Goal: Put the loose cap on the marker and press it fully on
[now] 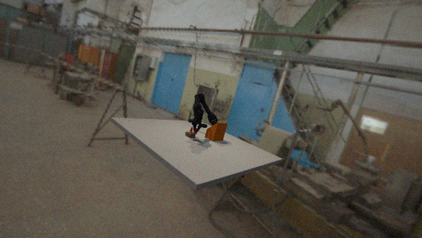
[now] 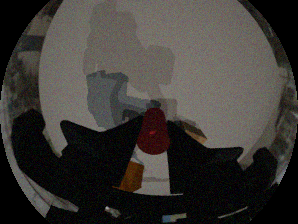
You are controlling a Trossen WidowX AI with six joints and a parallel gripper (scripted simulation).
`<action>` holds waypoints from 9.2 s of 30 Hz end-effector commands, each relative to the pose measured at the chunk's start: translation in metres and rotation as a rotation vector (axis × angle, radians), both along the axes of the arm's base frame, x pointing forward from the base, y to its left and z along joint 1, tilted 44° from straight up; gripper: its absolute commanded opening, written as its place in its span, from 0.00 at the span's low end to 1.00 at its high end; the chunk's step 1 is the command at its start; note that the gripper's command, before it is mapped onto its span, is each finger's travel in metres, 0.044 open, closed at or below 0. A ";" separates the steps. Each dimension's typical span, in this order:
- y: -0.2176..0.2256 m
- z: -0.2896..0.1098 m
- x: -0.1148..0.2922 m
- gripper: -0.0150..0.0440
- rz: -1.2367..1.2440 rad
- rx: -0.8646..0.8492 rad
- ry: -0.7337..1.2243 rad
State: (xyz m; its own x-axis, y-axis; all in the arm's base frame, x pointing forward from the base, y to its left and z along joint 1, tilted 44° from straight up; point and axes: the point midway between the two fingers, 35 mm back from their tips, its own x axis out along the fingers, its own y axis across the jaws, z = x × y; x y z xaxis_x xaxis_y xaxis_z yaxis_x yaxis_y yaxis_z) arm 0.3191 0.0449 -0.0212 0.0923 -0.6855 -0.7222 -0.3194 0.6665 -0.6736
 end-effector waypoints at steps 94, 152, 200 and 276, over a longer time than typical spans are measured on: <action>-0.099 0.057 -0.037 0.25 0.002 -0.011 0.017; -0.119 0.031 -0.022 0.25 0.002 -0.012 0.016; -0.118 0.031 -0.021 0.25 0.002 -0.012 0.016; -0.117 0.030 -0.019 0.25 0.002 -0.012 0.016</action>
